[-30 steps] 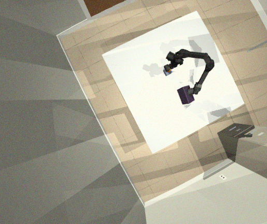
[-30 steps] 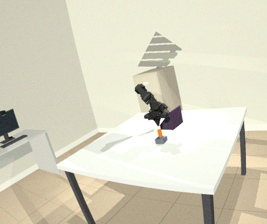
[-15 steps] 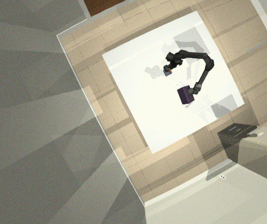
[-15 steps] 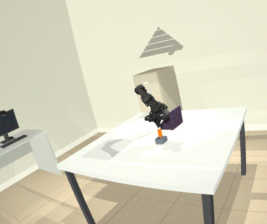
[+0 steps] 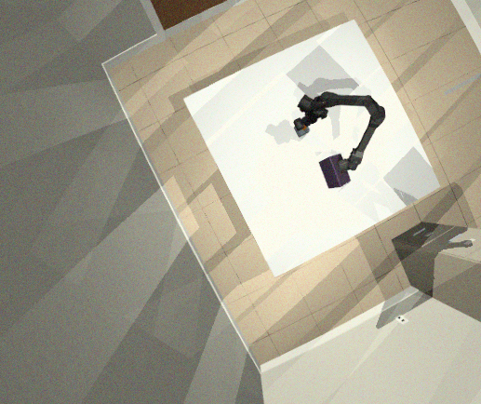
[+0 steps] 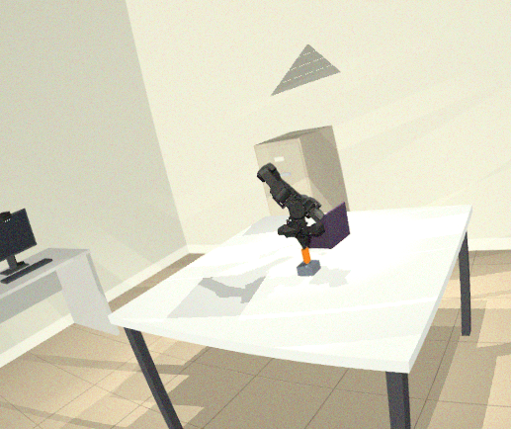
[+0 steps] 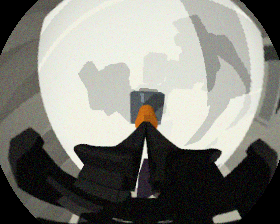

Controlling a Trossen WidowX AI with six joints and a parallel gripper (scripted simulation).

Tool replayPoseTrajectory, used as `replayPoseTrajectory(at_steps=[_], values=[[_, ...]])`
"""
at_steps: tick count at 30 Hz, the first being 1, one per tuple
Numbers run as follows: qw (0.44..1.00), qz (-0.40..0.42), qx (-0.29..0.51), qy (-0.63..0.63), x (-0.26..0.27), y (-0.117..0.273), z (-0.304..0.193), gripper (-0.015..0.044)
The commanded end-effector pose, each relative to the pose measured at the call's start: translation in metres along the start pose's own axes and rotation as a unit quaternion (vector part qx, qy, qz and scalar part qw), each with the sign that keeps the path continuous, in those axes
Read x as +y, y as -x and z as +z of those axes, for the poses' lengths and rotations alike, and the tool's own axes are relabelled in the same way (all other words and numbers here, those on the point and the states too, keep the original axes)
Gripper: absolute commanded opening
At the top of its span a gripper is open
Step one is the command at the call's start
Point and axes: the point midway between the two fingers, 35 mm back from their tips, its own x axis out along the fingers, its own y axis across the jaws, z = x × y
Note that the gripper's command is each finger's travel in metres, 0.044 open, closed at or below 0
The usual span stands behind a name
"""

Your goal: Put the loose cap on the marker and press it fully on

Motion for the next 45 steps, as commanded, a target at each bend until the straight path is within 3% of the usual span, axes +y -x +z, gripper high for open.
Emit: replayPoseTrajectory(at_steps=[1,15,21,26,42,45], values=[[1.000,-0.005,0.005,0.004,-0.001,-0.009,-0.001,0.0000],[1.000,0.000,-0.001,0.001,0.000,-0.001,0.002,0.0000],[1.000,0.000,0.001,0.002,0.002,0.076,0.003,0.0000],[1.000,0.000,0.001,0.002,0.002,0.086,0.002,0.0000],[1.000,0.000,0.001,0.002,0.002,0.086,0.002,0.0420],[1.000,0.000,0.001,0.002,0.002,0.086,0.002,0.0440]])
